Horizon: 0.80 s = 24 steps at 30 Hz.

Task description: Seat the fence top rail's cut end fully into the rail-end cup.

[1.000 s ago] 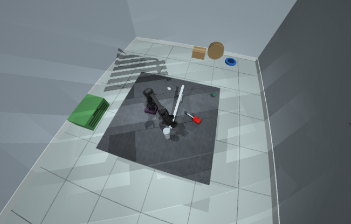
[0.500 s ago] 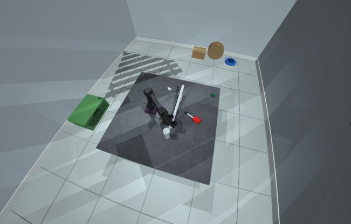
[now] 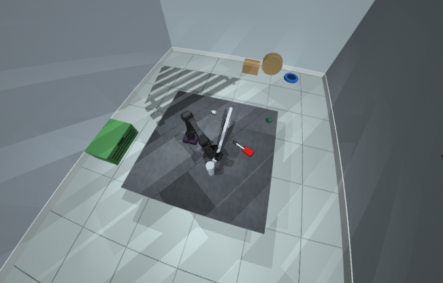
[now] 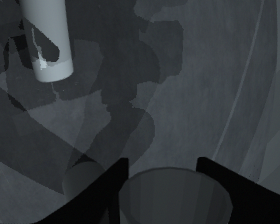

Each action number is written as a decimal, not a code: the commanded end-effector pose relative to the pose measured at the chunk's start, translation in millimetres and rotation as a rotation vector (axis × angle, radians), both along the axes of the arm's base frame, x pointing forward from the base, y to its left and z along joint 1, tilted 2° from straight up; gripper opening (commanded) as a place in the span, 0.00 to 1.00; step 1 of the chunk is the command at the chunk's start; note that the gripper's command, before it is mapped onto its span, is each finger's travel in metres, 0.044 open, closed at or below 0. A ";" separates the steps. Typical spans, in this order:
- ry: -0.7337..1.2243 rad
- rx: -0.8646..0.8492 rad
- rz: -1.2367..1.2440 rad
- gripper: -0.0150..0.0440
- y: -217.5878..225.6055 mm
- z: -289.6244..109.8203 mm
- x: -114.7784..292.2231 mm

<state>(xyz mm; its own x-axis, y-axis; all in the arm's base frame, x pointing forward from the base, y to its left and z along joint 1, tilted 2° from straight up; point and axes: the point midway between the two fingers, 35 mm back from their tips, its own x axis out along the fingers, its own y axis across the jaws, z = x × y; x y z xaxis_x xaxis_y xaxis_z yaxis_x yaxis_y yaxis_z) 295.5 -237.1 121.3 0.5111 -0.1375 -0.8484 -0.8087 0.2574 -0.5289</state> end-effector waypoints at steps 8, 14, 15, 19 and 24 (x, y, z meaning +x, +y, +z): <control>0.005 -0.003 0.051 0.25 1.5 -1.0 -6.4; 0.005 -0.004 0.080 0.25 2.1 -1.1 -9.0; 0.005 -0.004 0.080 0.25 2.1 -1.1 -9.0; 0.005 -0.005 0.107 0.25 2.5 -1.2 -11.5; 0.005 -0.006 0.119 0.25 2.7 -1.3 -12.5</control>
<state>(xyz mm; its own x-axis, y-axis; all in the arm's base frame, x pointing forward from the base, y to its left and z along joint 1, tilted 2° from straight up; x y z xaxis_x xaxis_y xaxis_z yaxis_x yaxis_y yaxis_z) 285.7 -234.6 120.8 0.5229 -0.0852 -0.8481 -0.8321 0.1652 -0.5295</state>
